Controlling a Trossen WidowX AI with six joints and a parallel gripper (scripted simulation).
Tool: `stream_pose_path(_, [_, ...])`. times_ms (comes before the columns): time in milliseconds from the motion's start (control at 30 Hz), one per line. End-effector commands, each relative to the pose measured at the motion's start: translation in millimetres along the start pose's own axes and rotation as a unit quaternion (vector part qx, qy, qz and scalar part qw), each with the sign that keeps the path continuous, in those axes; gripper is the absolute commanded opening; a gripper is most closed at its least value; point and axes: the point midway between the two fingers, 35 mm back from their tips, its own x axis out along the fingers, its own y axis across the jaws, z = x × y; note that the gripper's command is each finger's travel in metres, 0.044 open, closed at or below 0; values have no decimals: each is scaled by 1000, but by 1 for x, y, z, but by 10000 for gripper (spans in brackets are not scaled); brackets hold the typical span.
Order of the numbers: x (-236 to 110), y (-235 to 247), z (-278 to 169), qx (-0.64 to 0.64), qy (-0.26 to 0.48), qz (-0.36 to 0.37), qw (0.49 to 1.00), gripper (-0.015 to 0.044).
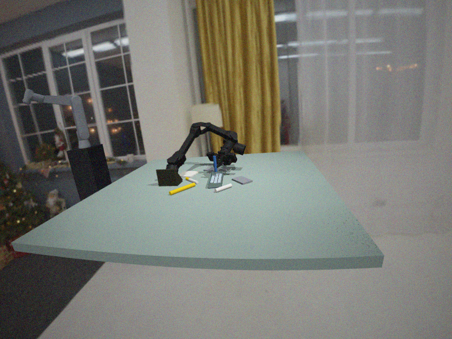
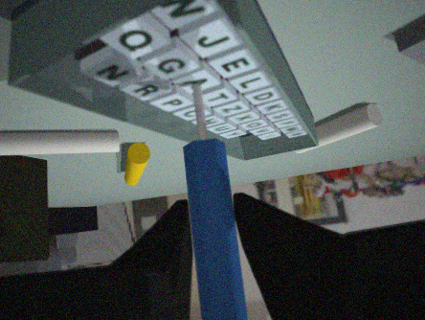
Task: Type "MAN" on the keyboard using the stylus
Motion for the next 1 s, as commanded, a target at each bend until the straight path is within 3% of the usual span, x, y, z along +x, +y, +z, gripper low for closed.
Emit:
stream_pose_path(0, [-6,0,-10,-1,-1,0,1000,81])
stream_pose_path(467, [-17,1,-27,-2,-3,-4,1000,78])
stream_pose_path(967, [-30,24,-32,-68,-6,-112,991,0])
